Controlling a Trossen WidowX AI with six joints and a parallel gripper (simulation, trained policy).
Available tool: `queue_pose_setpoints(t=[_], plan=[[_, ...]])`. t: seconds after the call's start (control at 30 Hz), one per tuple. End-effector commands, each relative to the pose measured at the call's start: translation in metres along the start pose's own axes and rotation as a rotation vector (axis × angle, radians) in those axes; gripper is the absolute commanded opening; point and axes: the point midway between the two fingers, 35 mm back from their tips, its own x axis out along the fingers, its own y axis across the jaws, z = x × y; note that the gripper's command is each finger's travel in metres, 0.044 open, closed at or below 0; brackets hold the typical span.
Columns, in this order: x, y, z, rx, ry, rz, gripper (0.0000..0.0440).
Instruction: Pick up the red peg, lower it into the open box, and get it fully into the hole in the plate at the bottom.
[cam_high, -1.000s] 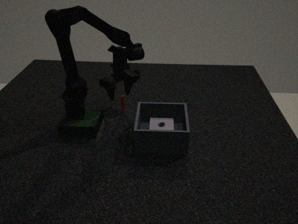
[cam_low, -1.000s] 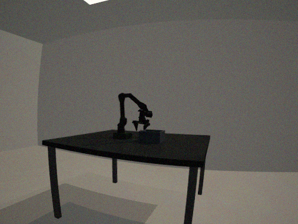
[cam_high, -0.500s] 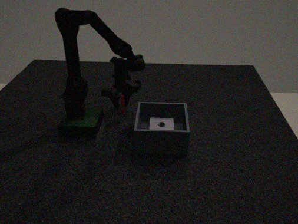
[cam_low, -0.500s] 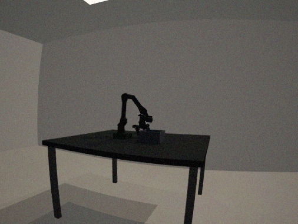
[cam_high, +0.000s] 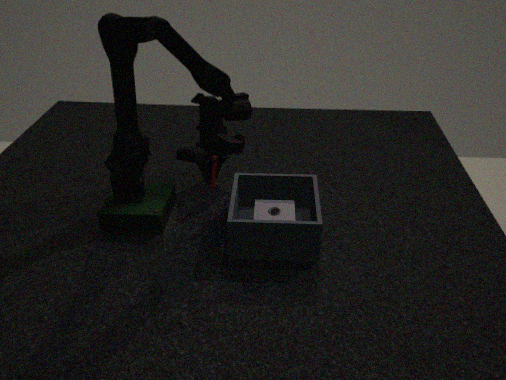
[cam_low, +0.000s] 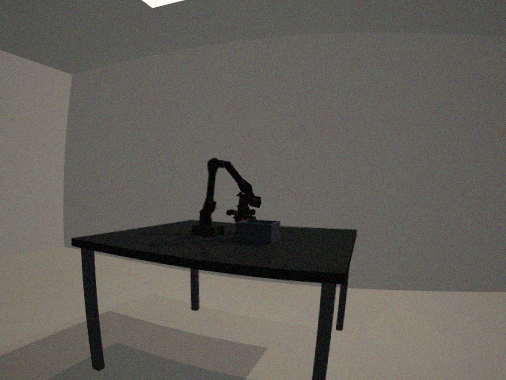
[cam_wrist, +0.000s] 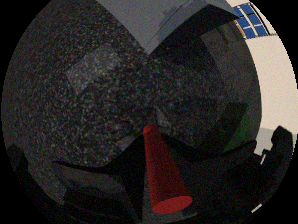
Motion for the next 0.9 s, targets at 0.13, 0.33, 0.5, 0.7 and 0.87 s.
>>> queue_pose_setpoints(t=[0.13,0.33,0.5,0.7,0.87], plan=[[-0.033,-0.004,0.027,0.022,-0.074,0.013,0.0],[-0.062,-0.008,0.054,0.077,-0.128,0.026,0.0],[-0.073,-0.017,0.076,0.141,-0.159,0.023,0.0],[-0.078,-0.026,0.105,0.215,-0.19,0.026,0.0],[-0.077,-0.034,0.129,0.265,-0.208,0.025,0.0]])
